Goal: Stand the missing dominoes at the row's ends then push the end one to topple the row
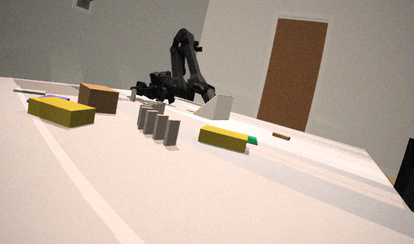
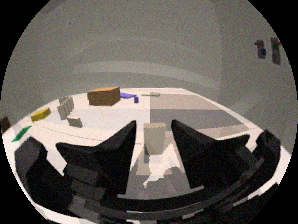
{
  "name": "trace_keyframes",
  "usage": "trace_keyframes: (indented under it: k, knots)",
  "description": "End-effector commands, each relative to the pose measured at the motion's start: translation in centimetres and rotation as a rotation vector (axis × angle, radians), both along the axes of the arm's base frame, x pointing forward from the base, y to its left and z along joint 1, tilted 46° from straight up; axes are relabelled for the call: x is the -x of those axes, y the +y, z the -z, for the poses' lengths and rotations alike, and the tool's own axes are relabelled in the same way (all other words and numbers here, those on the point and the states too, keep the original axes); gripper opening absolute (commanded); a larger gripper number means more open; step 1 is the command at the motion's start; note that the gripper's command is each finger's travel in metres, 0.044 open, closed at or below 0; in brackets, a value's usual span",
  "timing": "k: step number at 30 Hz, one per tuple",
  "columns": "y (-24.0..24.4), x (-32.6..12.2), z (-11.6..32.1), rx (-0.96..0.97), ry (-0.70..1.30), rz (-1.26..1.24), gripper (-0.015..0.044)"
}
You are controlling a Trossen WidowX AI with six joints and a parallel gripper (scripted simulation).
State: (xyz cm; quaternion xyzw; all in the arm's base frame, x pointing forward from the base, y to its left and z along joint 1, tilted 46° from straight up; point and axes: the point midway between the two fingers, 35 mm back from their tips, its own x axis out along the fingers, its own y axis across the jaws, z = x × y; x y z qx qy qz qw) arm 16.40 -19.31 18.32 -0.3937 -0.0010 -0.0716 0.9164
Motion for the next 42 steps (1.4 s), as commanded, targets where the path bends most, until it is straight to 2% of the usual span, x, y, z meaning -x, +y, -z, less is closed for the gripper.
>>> trace_keyframes:
  k: [1, 6, 21, 26, 29, 34, 38, 42]
  knots:
    - [0.1, 0.0, 0.1, -0.005, 0.0, -0.004, 0.0317]
    - [0.1, 0.0, 0.1, -0.005, 0.0, -0.004, 0.044]
    - [3.5, -0.3, -3.5, 0.002, -0.001, 0.0, 0.044]
    - [3.3, -0.5, -3.8, -0.022, -0.005, 0.006, 0.044]
    - [1.8, -1.7, -4.7, -0.146, -0.017, 0.04, 0.044]
    - [-0.8, -5.6, -6.0, -0.472, 0.024, 0.153, 0.044]
    - [-1.0, -8.6, -5.3, -0.677, 0.15, 0.276, 0.044]
    - [0.7, -10.1, -3.5, -0.772, 0.363, 0.42, 0.044]
